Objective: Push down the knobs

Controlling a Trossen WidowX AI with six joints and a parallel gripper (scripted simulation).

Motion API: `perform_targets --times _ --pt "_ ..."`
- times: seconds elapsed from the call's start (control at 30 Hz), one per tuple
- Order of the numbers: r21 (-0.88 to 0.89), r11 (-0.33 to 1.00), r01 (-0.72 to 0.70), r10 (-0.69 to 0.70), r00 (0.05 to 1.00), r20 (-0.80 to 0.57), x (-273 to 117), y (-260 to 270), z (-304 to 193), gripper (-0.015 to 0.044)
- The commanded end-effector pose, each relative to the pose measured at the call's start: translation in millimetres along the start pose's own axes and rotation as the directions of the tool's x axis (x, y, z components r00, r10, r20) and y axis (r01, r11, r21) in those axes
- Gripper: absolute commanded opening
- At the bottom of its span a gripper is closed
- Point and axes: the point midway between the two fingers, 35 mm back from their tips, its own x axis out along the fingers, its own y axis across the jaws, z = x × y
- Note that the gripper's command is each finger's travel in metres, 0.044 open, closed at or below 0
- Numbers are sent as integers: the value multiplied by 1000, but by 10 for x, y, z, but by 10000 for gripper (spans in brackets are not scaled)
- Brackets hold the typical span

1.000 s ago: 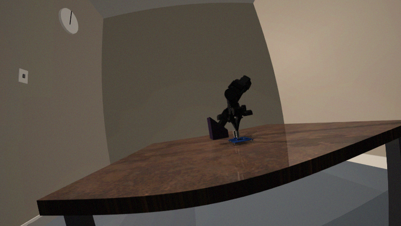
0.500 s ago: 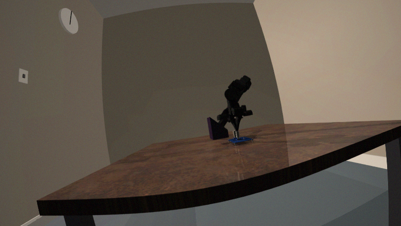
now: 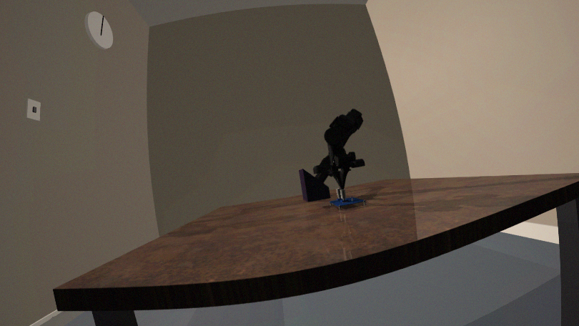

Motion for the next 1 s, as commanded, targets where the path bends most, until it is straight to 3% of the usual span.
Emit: perform_targets --times 0.0,0.97 --pt "-14 1000 -5 5 1000 -9 98 20 17 0" --pt "-14 1000 -4 4 1000 -9 -40 17 21 0"
